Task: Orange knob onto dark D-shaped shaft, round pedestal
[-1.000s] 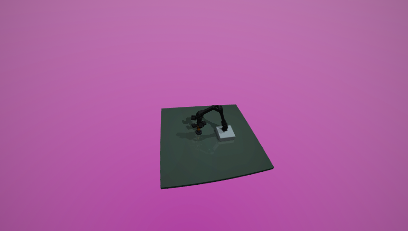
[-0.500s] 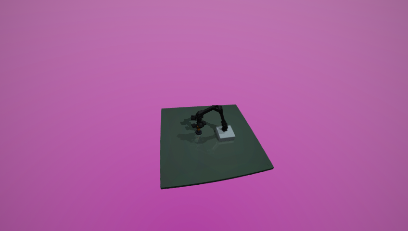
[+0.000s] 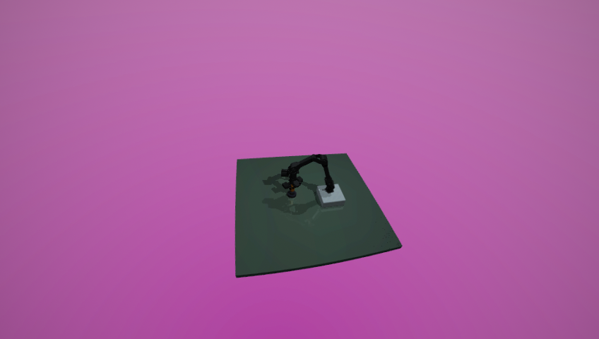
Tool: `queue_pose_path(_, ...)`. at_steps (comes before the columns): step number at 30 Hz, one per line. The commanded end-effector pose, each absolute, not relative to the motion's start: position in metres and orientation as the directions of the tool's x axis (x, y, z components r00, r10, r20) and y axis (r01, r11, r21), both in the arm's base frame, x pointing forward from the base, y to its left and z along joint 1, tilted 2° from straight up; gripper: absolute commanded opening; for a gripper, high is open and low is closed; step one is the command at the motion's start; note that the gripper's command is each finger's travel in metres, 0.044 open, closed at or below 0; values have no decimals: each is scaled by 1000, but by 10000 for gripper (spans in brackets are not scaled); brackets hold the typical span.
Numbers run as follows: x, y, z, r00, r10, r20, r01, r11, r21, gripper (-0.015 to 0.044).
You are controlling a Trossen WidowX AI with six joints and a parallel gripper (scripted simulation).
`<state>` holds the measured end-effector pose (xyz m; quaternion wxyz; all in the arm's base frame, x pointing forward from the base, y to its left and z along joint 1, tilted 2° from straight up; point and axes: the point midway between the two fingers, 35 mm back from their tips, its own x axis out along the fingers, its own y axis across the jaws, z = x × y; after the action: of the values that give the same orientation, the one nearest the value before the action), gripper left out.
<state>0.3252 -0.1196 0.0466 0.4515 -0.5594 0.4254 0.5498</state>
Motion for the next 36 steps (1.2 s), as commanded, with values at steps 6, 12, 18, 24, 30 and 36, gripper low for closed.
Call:
queue_pose_path(6, 326, -120, 49, 39, 15, -999, -971, -236, -41, 0)
queue_pose_path(12, 327, -121, 52, 39, 15, -999, -957, -288, -42, 0)
queue_pose_path(18, 330, -122, 52, 39, 15, -999, -900, -433, -42, 0)
queue_pose_path(24, 331, -122, 46, 39, 15, -999, -900, -433, -42, 0)
queue_pose_path(30, 332, -122, 47, 39, 15, -999, -900, -433, -42, 0)
queue_pose_path(36, 332, -122, 50, 39, 15, -999, -900, -433, -42, 0)
